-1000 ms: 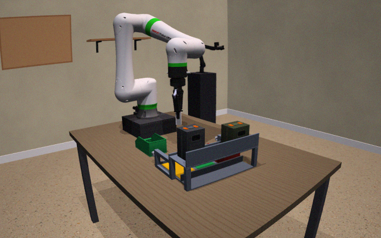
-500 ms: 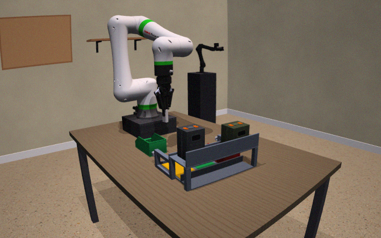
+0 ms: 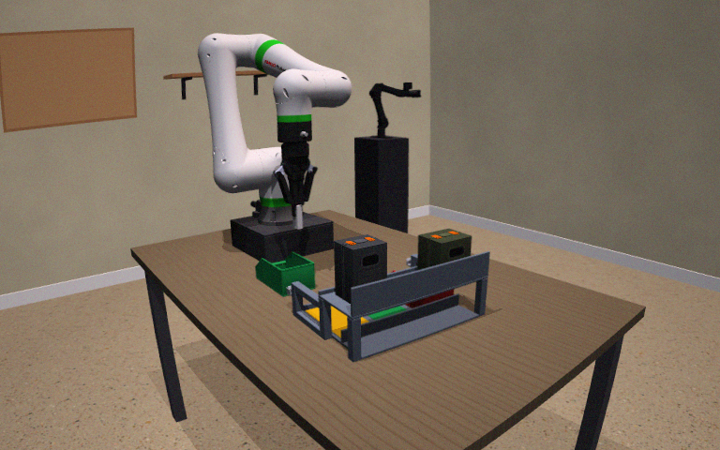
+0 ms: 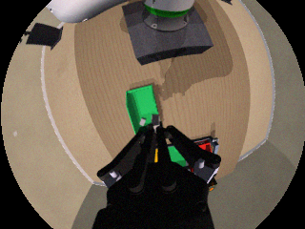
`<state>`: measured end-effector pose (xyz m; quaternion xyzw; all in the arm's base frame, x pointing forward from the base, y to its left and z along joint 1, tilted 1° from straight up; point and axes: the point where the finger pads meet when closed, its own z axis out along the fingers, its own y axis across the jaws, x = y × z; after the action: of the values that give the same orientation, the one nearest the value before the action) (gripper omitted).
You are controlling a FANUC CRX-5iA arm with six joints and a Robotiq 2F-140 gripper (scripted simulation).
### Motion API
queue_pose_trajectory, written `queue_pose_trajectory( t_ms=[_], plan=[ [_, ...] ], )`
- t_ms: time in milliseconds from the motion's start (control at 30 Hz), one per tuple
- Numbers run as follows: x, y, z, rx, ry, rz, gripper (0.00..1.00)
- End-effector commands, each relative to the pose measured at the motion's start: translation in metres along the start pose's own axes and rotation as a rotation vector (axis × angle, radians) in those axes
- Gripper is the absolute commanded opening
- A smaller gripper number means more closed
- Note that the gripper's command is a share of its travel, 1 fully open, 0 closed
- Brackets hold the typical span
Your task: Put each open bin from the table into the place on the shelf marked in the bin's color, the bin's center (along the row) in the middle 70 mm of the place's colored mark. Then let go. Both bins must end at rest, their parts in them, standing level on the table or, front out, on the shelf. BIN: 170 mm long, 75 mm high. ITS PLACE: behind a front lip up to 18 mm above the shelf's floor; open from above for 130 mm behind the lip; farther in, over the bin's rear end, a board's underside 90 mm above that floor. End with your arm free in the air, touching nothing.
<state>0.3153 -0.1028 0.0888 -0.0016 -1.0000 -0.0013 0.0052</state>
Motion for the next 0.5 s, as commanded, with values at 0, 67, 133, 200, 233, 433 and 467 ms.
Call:
queue_pose_trajectory(
  t_ms=[0,67,133,200,233,433,467],
  plan=[
    [0.0002,-0.0002,-0.0003,0.001,-0.001,0.002,0.0],
    [0.0002,-0.0002,-0.0003,0.001,-0.001,0.002,0.0],
    [0.0002,-0.0002,-0.0003,0.001,-0.001,0.002,0.0],
    [0.0002,-0.0002,-0.0003,0.001,-0.001,0.002,0.15],
    [0.0002,-0.0002,-0.0003,0.001,-0.001,0.002,0.15],
    [0.0002,-0.0002,-0.0003,0.001,-0.001,0.002,0.15],
    [0.0002,-0.0002,-0.0003,0.001,-0.001,0.002,0.15]
  ],
)
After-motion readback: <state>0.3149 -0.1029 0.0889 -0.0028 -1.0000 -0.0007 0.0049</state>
